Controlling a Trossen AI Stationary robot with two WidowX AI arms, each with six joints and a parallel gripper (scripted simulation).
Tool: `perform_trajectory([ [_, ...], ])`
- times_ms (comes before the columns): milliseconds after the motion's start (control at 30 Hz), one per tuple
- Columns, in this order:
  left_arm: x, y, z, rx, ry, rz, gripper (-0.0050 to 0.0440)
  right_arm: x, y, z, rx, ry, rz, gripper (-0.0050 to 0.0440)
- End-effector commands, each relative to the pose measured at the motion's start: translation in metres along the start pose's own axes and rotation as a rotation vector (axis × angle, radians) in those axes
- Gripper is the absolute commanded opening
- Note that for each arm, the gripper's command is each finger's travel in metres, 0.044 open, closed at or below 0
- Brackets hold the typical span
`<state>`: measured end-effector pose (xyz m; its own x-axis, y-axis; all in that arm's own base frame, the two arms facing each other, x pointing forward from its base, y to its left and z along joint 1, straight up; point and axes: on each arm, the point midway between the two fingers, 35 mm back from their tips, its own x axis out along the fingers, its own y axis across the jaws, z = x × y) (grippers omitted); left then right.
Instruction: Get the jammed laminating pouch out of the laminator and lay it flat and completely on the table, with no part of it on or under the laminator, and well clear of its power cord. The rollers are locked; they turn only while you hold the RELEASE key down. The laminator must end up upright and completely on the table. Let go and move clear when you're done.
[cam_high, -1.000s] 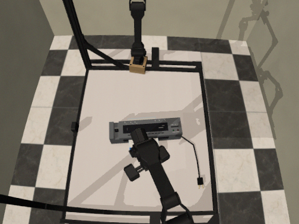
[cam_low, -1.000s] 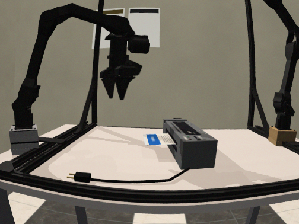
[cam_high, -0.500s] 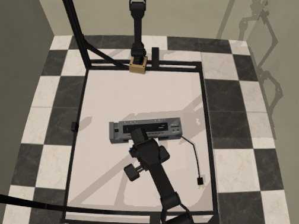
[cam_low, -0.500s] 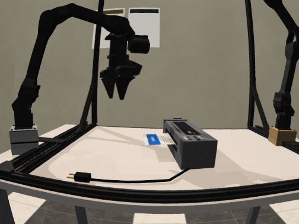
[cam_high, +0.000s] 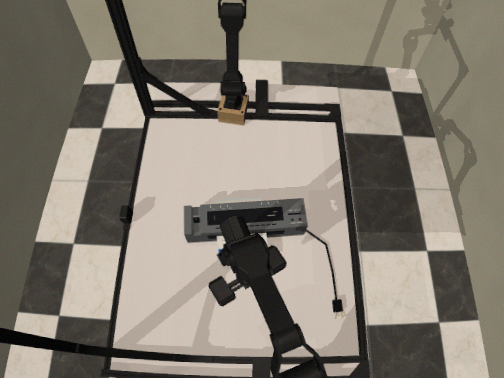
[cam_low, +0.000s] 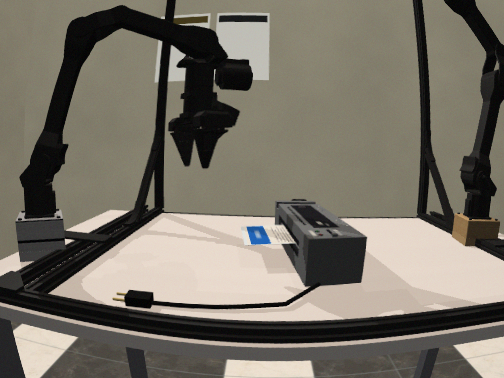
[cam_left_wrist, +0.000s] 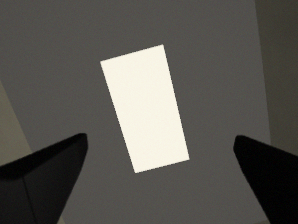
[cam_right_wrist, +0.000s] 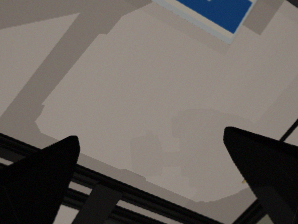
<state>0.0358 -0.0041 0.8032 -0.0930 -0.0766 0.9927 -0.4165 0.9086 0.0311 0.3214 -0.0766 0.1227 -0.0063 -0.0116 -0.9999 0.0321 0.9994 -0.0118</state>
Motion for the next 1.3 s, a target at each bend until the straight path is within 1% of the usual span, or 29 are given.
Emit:
perform_trajectory([
  [0, 0.002, 0.004, 0.007, 0.000, -0.017, 0.008, 0.0440, -0.009, -0.001, 0.002, 0.000, -0.030, -0.006, 0.0440],
  [100, 0.002, 0.004, 0.007, 0.000, -0.017, 0.008, 0.0440, -0.009, -0.001, 0.002, 0.000, -0.030, -0.006, 0.0440],
  [133, 0.000, -0.011, -0.003, -0.002, 0.003, -0.019, 0.0440, -0.009, -0.001, 0.002, 0.000, -0.030, -0.006, 0.0440],
  [467, 0.002, 0.004, 0.007, 0.000, -0.017, 0.007, 0.0440, -0.009, -0.001, 0.002, 0.000, -0.030, -0.006, 0.0440],
  [667, 0.002, 0.004, 0.007, 0.000, -0.017, 0.007, 0.0440, -0.009, -0.001, 0.002, 0.000, -0.030, -0.006, 0.0440],
  [700, 0.000, -0.011, -0.003, -0.002, 0.003, -0.019, 0.0440, -0.009, -0.001, 0.002, 0.000, -0.030, -0.006, 0.0440],
  [1033, 0.002, 0.004, 0.007, 0.000, -0.017, 0.007, 0.0440, -0.009, -0.001, 0.002, 0.000, -0.030, -0.006, 0.0440],
  [1233, 0.002, 0.004, 0.007, 0.000, -0.017, 0.007, 0.0440, -0.009, -0.001, 0.002, 0.000, -0.030, -0.006, 0.0440],
  [1267, 0.000, -0.011, -0.003, -0.002, 0.003, -0.019, 0.0440, -0.009, -0.001, 0.002, 0.000, -0.030, -0.006, 0.0440],
])
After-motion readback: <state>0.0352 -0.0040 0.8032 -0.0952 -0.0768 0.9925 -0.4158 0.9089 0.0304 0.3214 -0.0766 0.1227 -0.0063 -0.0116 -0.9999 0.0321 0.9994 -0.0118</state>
